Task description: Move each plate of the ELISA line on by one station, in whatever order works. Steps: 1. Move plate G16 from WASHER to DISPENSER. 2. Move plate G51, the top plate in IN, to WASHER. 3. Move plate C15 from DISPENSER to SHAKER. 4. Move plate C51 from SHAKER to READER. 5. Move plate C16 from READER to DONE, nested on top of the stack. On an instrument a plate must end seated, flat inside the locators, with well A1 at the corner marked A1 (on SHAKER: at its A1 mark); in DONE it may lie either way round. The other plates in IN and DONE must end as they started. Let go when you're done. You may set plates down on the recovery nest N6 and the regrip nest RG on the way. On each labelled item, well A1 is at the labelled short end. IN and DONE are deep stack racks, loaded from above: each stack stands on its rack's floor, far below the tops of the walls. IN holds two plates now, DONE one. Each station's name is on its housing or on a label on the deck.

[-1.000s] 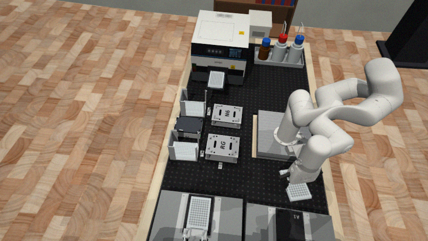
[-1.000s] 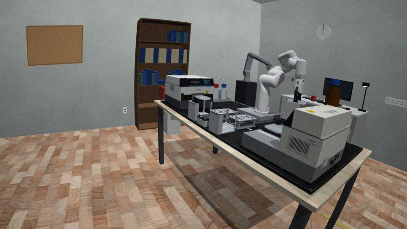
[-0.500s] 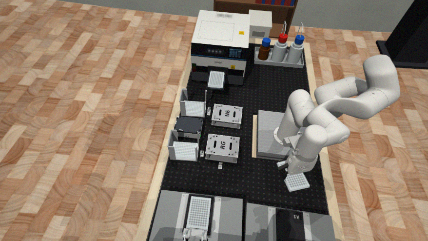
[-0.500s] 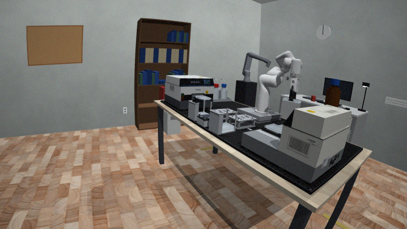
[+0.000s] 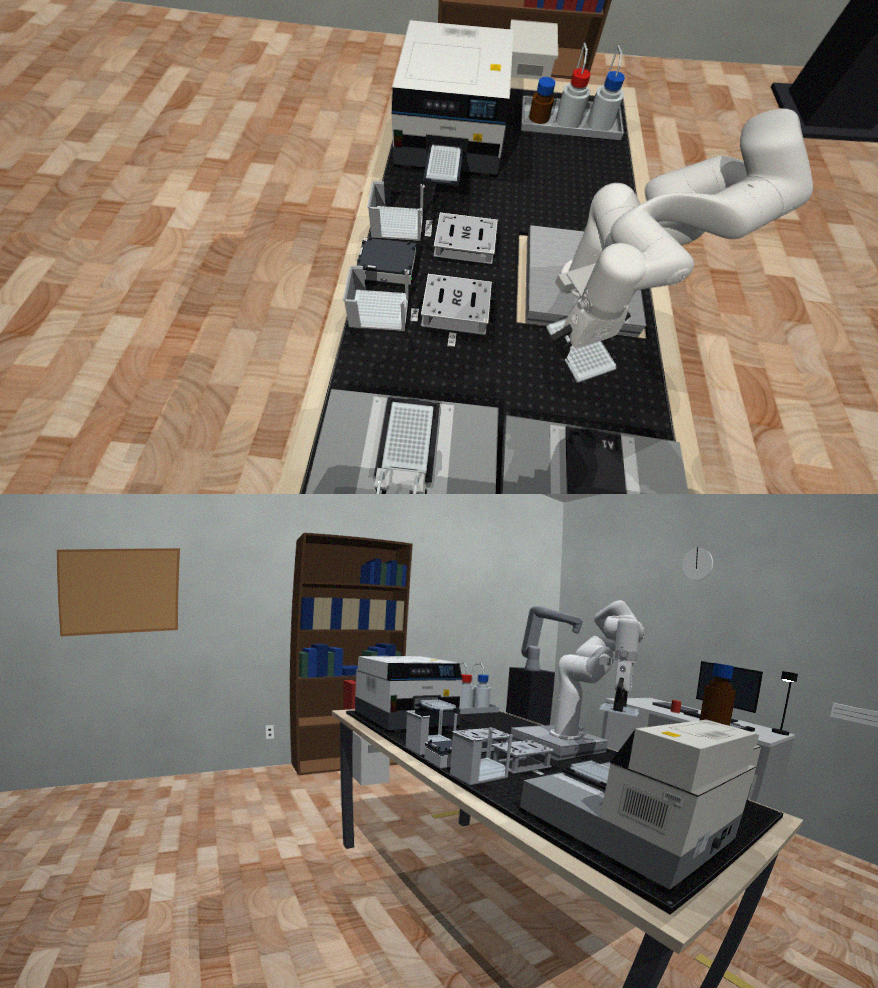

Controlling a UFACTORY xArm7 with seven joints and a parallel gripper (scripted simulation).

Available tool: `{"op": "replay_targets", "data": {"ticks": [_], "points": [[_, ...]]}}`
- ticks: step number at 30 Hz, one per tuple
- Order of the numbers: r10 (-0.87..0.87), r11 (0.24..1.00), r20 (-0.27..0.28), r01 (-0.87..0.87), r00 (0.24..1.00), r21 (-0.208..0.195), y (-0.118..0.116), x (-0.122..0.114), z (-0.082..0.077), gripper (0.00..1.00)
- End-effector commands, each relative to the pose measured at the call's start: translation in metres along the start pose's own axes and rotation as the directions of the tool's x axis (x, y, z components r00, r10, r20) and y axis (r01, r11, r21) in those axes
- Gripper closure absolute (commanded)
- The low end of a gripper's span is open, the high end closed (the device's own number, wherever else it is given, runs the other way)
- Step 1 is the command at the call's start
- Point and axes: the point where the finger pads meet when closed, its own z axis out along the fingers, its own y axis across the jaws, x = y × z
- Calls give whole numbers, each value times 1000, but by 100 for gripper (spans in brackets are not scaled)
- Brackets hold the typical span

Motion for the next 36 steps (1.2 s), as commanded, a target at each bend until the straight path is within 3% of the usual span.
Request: {"op": "replay_targets", "data": {"ticks": [1,36], "points": [[-3,1000,3,3,1000,2,-10,10,-1,100],[-244,970,2,244,970,3,-74,80,-1,100]]}}
